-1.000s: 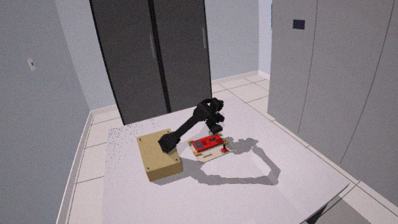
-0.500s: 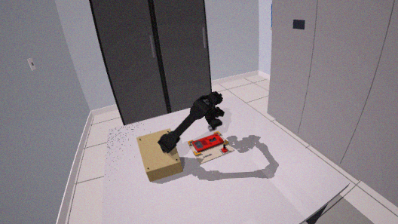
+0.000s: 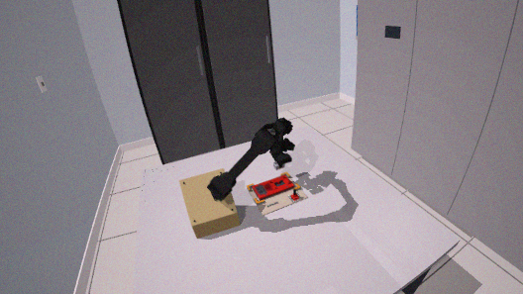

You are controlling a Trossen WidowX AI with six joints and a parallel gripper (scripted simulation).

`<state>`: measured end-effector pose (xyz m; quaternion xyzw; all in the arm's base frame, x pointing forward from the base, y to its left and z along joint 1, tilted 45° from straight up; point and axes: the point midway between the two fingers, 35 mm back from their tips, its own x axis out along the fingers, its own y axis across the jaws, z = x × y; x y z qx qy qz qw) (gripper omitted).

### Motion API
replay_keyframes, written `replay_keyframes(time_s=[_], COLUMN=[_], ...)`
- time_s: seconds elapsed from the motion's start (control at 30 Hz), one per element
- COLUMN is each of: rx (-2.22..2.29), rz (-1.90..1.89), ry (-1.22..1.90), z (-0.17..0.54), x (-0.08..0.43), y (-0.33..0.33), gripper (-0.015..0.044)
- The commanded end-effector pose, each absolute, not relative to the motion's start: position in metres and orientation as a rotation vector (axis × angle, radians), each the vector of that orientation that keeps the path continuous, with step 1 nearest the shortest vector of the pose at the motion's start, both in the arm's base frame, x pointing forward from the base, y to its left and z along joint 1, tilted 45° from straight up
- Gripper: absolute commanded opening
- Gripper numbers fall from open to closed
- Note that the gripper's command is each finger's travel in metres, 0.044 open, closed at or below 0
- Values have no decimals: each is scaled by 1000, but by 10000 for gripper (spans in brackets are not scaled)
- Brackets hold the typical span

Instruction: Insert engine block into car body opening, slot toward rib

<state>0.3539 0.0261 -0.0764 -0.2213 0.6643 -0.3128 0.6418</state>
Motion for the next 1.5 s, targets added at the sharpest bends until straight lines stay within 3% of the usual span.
replay_keyframes(time_s=[0.0, 1.47], rx=[-513, -517], rz=[-709, -712], ry=[1516, 1515], z=[-85, -149], x=[357, 344], y=[26, -38], gripper=[0, 0])
